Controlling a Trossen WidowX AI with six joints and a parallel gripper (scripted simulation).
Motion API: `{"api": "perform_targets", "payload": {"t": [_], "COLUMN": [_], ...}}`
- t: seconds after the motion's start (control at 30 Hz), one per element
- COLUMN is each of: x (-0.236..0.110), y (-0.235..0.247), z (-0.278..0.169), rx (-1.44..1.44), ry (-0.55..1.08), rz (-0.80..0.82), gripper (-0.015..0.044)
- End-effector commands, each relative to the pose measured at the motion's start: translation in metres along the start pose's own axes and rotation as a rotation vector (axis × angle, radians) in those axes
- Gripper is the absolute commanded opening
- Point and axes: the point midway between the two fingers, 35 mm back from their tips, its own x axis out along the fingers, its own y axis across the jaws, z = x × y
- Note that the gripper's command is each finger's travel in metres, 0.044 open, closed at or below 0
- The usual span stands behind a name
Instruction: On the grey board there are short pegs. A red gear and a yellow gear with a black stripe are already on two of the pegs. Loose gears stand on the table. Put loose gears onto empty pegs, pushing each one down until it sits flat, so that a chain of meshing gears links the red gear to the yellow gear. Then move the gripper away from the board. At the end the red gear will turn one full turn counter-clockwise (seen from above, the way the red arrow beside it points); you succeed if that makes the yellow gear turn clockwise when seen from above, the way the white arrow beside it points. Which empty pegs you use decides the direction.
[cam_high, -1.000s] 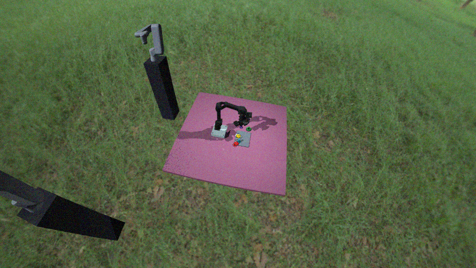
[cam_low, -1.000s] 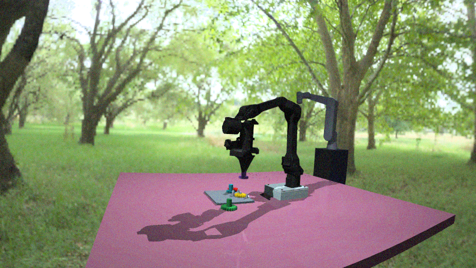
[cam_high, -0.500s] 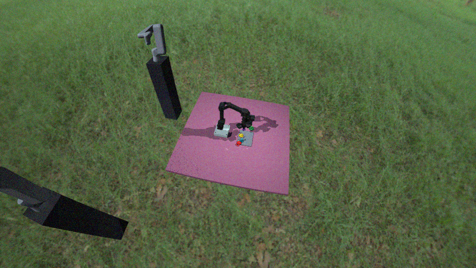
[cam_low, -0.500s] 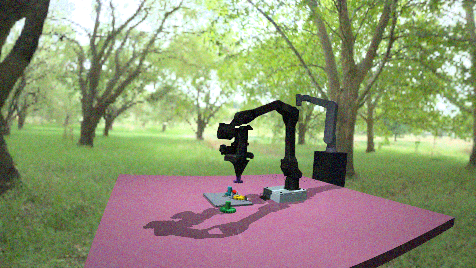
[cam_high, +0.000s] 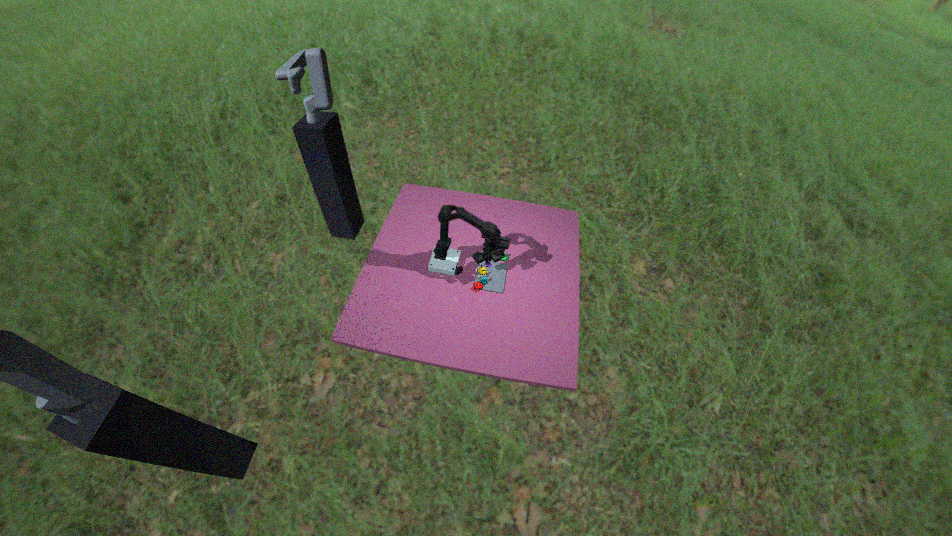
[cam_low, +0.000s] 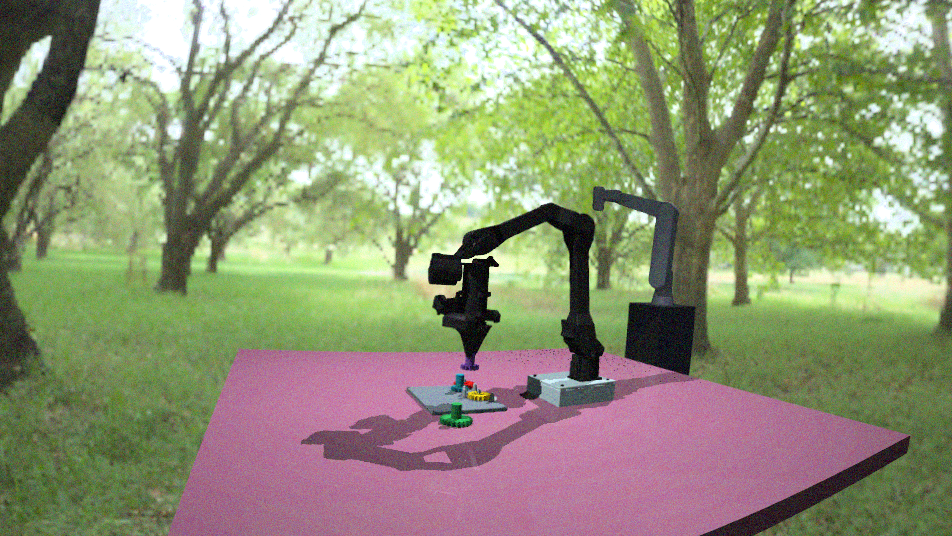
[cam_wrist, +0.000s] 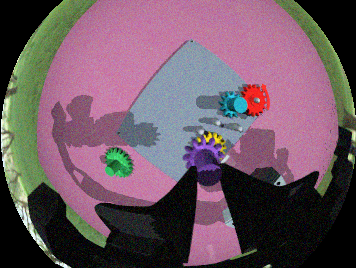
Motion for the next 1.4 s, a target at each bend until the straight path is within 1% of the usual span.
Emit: {"api": "perform_targets", "payload": {"t": [0.0,0.43,0.73,1.37], "x": [0.009,0.021,0.019,0.016], "y": [-0.008,-0.028,-0.029,-0.028], "z": [0.005,0.023,0.024,0.024], "rx": [-0.003,-0.003,0.029,0.561], "ry": [0.015,0.015,0.015,0.012], "rz": [-0.007,-0.007,-0.007,-0.011], "gripper": [0.0000,0.0000,0.0000,0.0000]}}
